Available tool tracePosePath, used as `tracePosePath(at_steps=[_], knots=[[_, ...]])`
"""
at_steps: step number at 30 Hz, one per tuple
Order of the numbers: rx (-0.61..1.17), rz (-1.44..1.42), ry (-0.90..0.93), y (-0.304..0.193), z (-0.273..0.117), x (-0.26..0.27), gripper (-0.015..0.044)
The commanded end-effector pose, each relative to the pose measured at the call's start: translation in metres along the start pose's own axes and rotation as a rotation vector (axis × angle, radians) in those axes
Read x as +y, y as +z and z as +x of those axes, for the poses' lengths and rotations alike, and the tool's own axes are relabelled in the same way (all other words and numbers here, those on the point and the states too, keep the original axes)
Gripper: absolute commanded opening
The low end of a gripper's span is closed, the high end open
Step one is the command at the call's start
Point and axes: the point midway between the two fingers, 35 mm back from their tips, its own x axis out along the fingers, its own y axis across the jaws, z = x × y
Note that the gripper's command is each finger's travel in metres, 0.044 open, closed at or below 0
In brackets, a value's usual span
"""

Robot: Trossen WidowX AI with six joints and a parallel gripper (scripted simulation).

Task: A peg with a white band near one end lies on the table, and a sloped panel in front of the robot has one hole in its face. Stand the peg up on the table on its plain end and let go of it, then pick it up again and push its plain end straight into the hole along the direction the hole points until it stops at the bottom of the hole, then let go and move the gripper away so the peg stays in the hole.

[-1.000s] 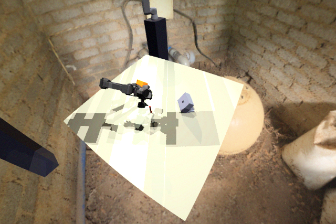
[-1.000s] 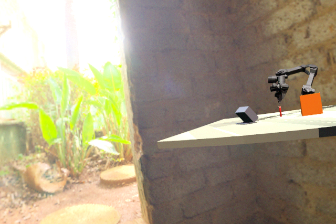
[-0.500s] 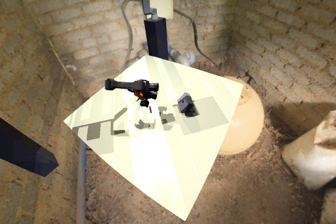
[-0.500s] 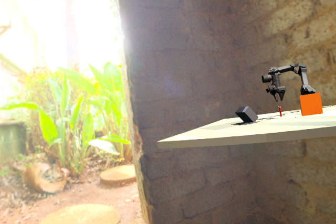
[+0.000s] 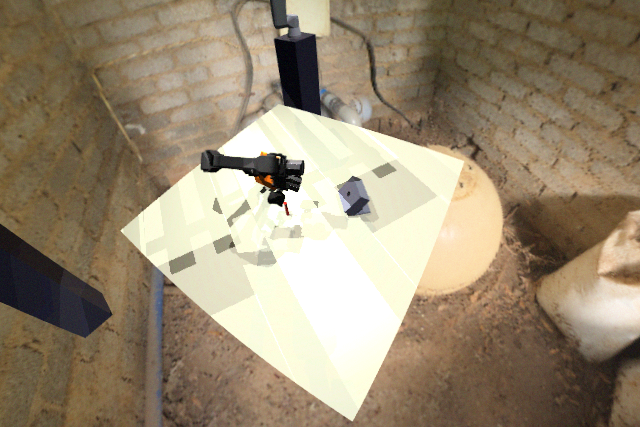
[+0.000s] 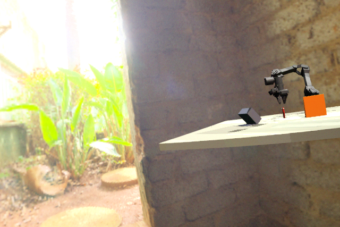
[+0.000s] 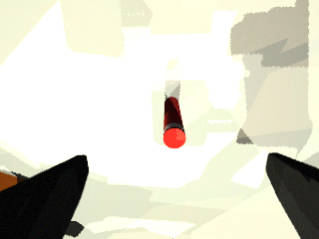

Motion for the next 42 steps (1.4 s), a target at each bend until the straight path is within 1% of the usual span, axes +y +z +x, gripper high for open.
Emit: tracePosePath(at_steps=[1, 42], knots=[[0.001, 0.006, -0.004, -0.001, 0.008, 0.000, 0.0440], [0.001, 0.007, -0.007, -0.001, 0.070, -0.001, 0.0440]])
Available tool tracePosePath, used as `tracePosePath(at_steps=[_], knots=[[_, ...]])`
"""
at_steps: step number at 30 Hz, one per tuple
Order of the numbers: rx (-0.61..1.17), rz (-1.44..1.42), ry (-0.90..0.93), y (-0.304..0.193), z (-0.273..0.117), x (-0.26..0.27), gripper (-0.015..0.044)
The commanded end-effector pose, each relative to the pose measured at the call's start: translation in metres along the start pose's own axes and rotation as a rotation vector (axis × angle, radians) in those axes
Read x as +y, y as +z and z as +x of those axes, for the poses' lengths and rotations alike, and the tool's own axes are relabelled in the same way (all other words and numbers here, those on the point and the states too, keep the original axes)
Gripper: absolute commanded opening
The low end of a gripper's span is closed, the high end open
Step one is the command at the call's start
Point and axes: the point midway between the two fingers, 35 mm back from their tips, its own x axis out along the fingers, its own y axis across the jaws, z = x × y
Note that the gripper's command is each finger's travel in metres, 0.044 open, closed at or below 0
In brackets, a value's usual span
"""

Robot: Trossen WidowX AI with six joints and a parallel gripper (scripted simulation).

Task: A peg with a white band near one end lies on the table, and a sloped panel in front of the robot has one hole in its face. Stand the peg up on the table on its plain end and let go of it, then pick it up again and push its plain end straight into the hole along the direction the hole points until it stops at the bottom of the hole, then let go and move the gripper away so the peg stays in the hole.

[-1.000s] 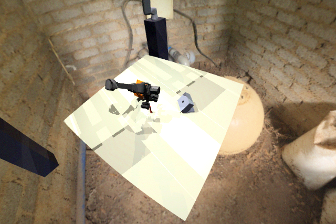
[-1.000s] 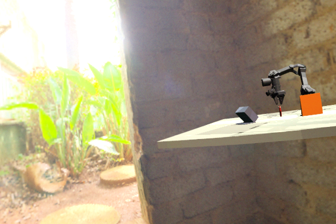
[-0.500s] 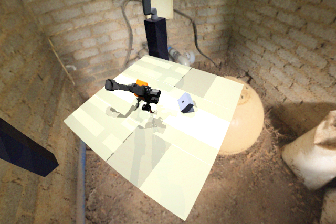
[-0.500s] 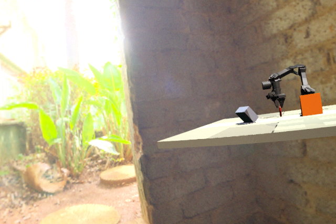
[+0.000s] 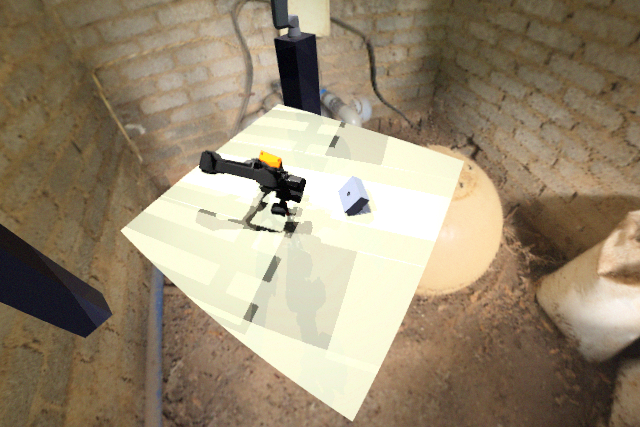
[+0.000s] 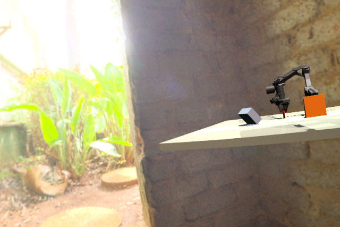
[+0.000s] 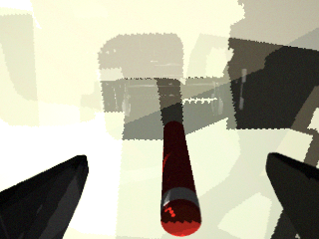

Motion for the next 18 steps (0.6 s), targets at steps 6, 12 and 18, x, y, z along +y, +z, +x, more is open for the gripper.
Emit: tracePosePath(at_steps=[6, 12, 18], knots=[[0.001, 0.000, 0.000, -0.0006, 0.0026, 0.0000, 0.0335], [0.001, 0.000, 0.000, -0.0006, 0.0026, 0.0000, 0.0177], [0.001, 0.000, 0.000, -0.0006, 0.0026, 0.0000, 0.0020]])
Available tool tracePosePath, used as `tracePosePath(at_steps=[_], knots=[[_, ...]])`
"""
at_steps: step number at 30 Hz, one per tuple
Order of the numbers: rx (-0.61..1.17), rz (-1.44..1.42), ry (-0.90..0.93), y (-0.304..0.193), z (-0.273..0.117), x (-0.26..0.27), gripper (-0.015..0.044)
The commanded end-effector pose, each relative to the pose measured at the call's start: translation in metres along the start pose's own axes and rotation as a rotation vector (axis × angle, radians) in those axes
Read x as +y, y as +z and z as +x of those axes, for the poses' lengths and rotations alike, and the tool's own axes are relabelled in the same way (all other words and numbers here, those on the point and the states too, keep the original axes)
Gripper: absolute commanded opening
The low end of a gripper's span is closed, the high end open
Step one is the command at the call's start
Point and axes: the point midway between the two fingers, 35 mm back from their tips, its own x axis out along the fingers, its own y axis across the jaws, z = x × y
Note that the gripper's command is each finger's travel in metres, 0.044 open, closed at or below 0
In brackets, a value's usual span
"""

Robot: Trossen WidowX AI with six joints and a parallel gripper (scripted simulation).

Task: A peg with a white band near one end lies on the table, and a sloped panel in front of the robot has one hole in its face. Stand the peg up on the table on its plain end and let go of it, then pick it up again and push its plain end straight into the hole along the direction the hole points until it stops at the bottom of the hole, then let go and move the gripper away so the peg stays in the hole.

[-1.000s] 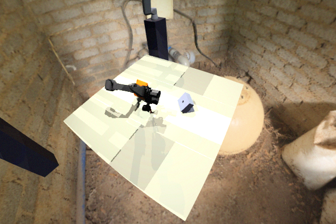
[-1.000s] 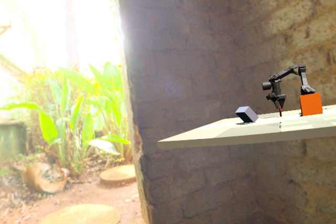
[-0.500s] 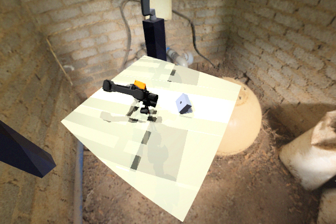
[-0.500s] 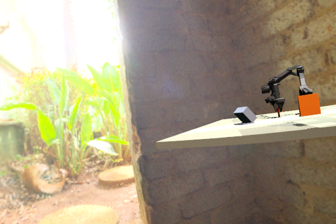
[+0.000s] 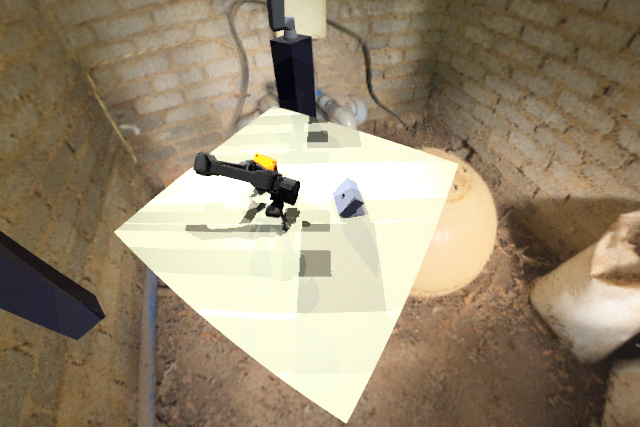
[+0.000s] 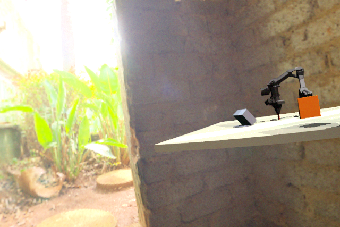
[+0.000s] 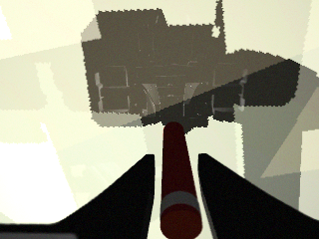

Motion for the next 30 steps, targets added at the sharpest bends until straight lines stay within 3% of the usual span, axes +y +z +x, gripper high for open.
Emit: tracePosePath(at_steps=[1, 11, 30], knots=[[0.001, 0.003, 0.002, 0.000, 0.000, 0.000, 0.0013], [0.000, 0.002, 0.003, 0.001, -0.006, 0.000, 0.0000], [0.001, -0.003, 0.002, 0.004, -0.074, 0.002, 0.0000]])
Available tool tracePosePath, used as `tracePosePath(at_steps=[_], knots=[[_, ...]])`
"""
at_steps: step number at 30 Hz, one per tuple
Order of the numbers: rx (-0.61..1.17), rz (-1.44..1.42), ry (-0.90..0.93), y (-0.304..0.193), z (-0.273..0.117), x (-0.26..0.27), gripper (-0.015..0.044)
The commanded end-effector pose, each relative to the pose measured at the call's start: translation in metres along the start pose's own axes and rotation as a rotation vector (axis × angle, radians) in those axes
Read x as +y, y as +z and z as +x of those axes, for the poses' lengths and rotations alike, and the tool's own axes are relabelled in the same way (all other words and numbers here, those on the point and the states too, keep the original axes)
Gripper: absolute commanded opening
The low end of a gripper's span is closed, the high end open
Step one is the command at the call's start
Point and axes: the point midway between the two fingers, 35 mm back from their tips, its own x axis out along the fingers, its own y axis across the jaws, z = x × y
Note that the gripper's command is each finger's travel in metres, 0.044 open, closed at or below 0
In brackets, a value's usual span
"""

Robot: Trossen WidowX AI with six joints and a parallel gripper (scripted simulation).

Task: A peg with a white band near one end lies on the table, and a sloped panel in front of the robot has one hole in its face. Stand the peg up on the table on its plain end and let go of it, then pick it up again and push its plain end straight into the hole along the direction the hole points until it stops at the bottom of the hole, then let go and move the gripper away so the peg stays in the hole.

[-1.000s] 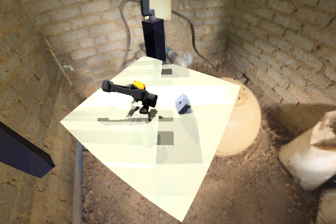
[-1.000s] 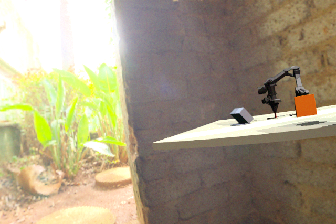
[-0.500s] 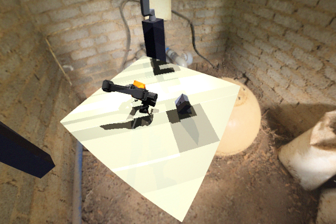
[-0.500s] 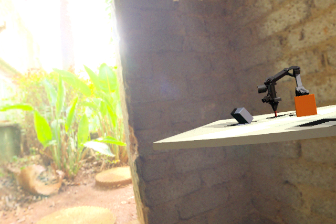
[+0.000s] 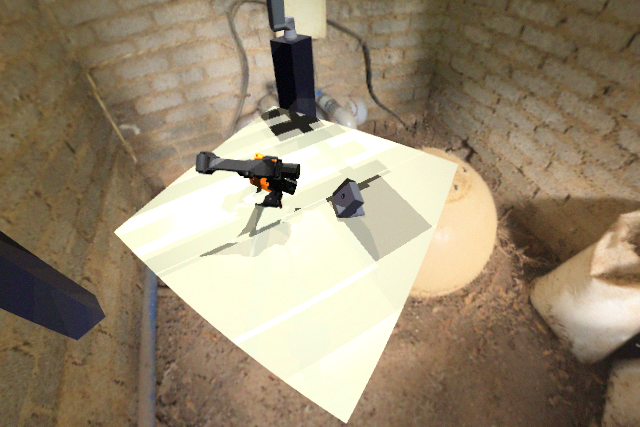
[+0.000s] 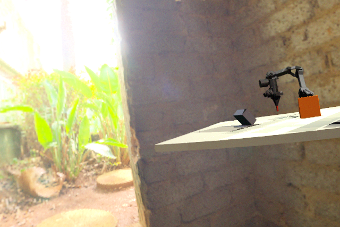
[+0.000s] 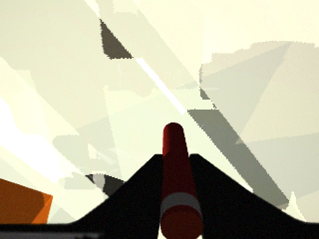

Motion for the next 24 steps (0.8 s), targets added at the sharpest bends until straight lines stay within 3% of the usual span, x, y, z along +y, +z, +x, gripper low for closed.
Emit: tracePosePath(at_steps=[1, 24], knots=[[0.001, 0.003, -0.001, 0.000, -0.015, 0.000, 0.0000], [-0.101, 0.141, 0.097, 0.023, -0.011, 0.017, 0.0000]])
